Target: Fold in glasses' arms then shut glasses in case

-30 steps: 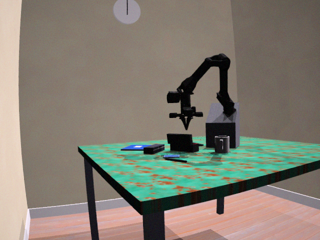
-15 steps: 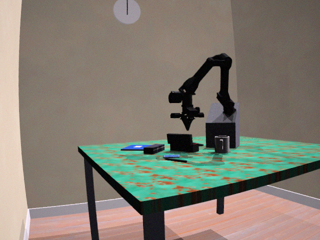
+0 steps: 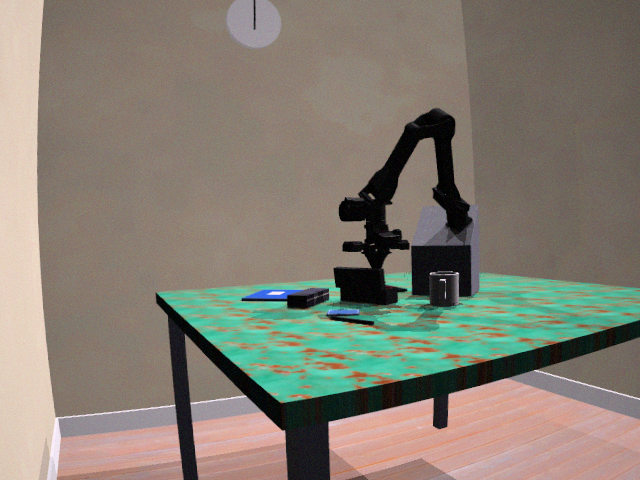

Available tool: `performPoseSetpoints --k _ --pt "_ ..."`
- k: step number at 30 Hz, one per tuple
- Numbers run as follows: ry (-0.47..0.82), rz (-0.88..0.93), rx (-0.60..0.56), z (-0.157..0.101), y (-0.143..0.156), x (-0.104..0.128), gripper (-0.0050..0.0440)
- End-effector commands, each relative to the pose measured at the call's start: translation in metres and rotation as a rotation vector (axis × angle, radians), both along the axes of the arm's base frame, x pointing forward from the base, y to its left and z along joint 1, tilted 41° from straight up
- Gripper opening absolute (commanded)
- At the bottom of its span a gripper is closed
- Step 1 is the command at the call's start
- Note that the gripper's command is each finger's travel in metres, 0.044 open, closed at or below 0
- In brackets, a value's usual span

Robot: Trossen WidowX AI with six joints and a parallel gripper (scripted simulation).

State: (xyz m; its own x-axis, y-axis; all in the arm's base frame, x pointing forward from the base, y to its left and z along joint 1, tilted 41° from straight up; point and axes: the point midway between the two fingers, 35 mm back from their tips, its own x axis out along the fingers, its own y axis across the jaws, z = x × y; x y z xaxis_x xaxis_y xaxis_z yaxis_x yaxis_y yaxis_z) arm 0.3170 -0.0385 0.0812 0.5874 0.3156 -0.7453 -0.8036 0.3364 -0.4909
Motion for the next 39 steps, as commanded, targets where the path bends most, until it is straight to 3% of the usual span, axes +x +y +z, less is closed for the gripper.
performPoseSetpoints --k 1,15,26,31,39 --pt "0.011 0.0 0.003 -0.006 0.001 0.001 0.0" --pt "0.011 0.0 0.003 -0.018 -0.005 0.013 0.0" --pt "0.017 0.001 0.005 -0.007 -0.001 0.002 0.0" --pt "0.012 0.0 0.003 0.031 -0.014 -0.027 0.0" --pt "0.01 0.003 0.0 0.033 -0.017 -0.028 0.0"
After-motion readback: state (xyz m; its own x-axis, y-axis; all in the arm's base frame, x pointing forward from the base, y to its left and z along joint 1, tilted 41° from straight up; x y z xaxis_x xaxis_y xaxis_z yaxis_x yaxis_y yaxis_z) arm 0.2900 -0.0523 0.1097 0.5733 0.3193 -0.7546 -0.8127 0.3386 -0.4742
